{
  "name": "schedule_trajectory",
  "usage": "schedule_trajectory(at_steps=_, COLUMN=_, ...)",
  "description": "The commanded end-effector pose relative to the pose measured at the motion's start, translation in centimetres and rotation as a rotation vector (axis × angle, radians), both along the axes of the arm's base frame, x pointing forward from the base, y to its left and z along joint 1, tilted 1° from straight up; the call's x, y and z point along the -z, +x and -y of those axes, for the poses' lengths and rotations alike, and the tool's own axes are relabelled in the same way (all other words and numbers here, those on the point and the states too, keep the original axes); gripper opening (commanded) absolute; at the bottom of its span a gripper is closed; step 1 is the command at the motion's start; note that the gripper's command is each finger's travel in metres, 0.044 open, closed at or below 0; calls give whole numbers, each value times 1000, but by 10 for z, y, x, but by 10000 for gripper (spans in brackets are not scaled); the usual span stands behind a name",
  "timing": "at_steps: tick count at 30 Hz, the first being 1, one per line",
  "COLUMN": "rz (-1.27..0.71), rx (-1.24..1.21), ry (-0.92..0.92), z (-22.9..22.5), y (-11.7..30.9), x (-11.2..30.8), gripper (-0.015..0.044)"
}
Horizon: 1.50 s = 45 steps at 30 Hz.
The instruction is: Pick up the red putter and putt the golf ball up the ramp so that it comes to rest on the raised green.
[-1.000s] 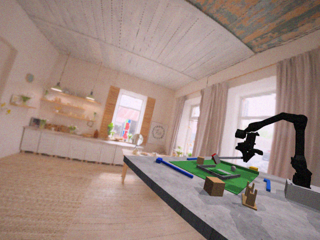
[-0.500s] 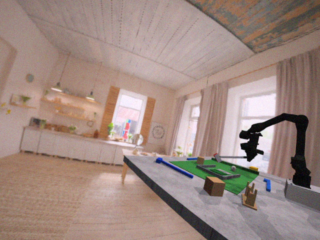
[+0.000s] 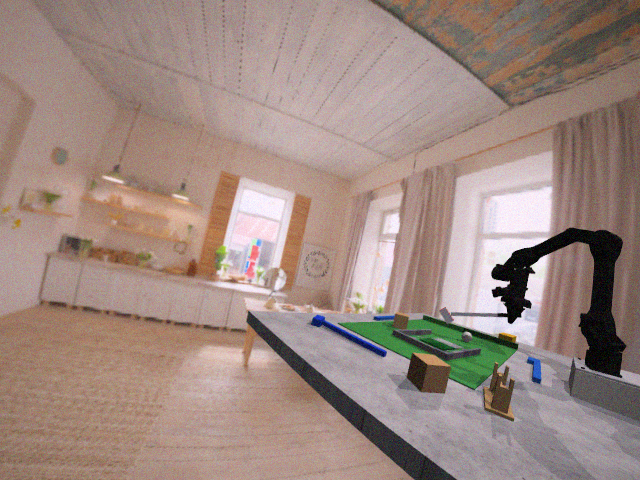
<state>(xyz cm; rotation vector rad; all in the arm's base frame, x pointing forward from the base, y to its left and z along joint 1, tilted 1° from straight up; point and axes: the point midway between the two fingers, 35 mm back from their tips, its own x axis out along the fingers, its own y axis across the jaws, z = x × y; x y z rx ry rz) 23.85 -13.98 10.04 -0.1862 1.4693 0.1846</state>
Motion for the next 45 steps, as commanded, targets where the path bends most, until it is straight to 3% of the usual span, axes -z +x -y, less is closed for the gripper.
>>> schedule_trajectory(at_steps=1, rz=-1, rx=93, ry=-3, z=15, y=-11, x=-4, gripper=0)
schedule_trajectory(at_steps=18, rz=-46, rx=499, ry=9, z=66, y=-72, x=-7, gripper=0)
schedule_trajectory(at_steps=45, rz=-47, rx=503, ry=9, z=67, y=-70, x=46, gripper=0)
